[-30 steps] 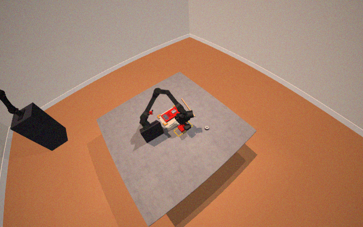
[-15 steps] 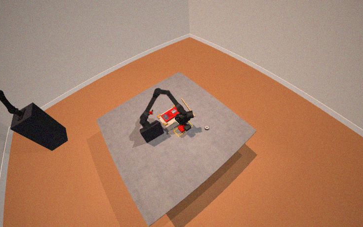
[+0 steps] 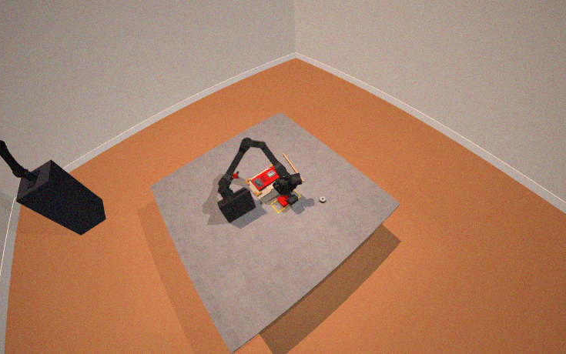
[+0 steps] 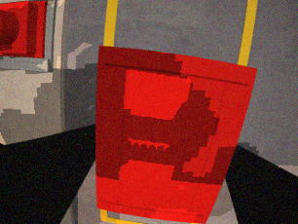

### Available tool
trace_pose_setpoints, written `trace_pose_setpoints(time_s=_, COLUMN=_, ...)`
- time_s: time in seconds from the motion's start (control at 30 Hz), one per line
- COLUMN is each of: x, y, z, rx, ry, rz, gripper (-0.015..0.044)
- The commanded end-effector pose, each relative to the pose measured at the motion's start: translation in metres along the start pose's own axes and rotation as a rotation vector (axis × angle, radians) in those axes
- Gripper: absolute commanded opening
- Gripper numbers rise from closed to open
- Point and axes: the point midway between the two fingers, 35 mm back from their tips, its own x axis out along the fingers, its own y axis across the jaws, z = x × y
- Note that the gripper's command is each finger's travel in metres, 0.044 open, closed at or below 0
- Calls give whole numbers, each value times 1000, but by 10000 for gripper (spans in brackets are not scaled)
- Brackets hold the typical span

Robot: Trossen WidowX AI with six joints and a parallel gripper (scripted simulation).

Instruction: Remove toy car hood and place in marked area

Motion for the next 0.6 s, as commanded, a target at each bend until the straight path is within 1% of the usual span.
trace_pose_setpoints(time_s=0.0, x=3, y=0, z=-2, rx=8, ry=2, rz=6, gripper=0)
trace_pose_setpoints(time_s=0.1, x=3, y=0, z=-2, rx=8, ry=2, rz=6, gripper=0)
trace_pose_setpoints(time_s=0.57, x=1, y=0, z=0, rx=1, ry=1, rz=1, gripper=367)
